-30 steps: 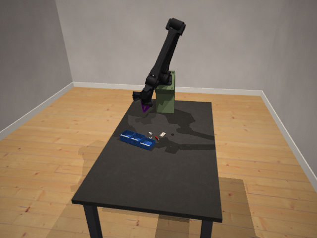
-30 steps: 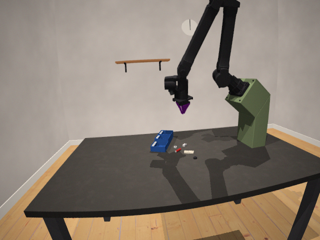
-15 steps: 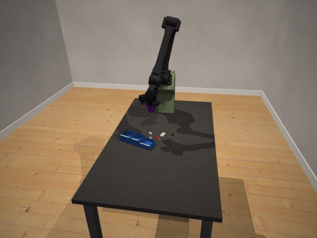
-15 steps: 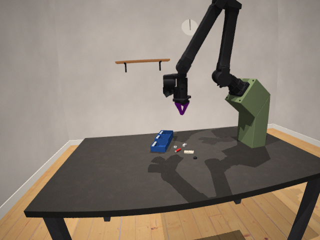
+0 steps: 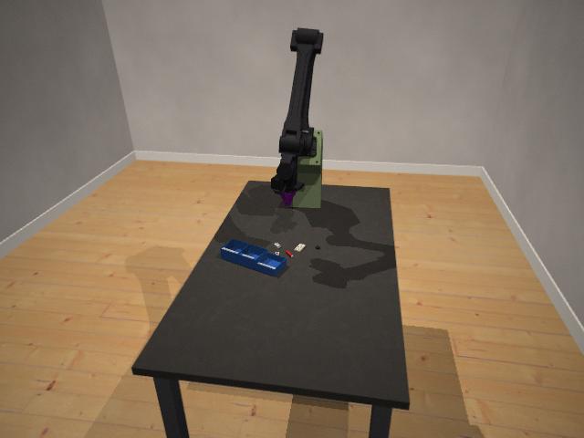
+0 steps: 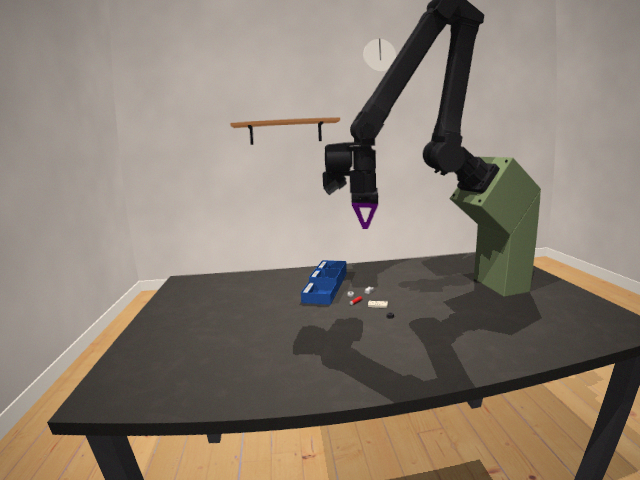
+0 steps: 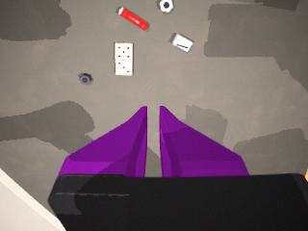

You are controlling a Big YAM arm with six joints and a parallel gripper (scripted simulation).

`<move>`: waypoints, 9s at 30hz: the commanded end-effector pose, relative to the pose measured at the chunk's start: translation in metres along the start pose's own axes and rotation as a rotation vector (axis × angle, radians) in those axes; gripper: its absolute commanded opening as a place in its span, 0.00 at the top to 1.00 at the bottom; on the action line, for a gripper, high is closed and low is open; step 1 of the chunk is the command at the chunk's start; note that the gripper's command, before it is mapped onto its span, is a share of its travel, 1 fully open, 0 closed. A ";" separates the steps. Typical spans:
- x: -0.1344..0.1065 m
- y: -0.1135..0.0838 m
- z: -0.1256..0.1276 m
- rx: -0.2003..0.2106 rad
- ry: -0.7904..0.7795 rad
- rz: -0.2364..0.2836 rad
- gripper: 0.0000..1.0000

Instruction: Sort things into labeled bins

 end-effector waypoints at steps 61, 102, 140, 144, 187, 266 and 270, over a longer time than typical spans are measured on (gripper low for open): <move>0.061 0.056 -0.080 0.048 0.074 -0.028 0.92; 0.112 0.179 -0.177 0.058 0.083 -0.008 0.92; 0.110 0.195 -0.179 0.051 0.084 -0.008 0.92; 0.110 0.195 -0.179 0.051 0.084 -0.008 0.92; 0.111 0.159 -0.185 0.042 0.081 -0.013 0.92; 0.123 0.191 -0.095 0.054 0.085 -0.009 0.92; 0.123 0.191 -0.095 0.054 0.085 -0.009 0.92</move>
Point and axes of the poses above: the point where the finger pads meet when closed, its own y axis out along the fingers, its own z axis across the jaws, x = y × z, the point moved 5 cm from there along -y, back along the fingers, and after that the axes turned 4 degrees about -y, right-handed, at the moved point
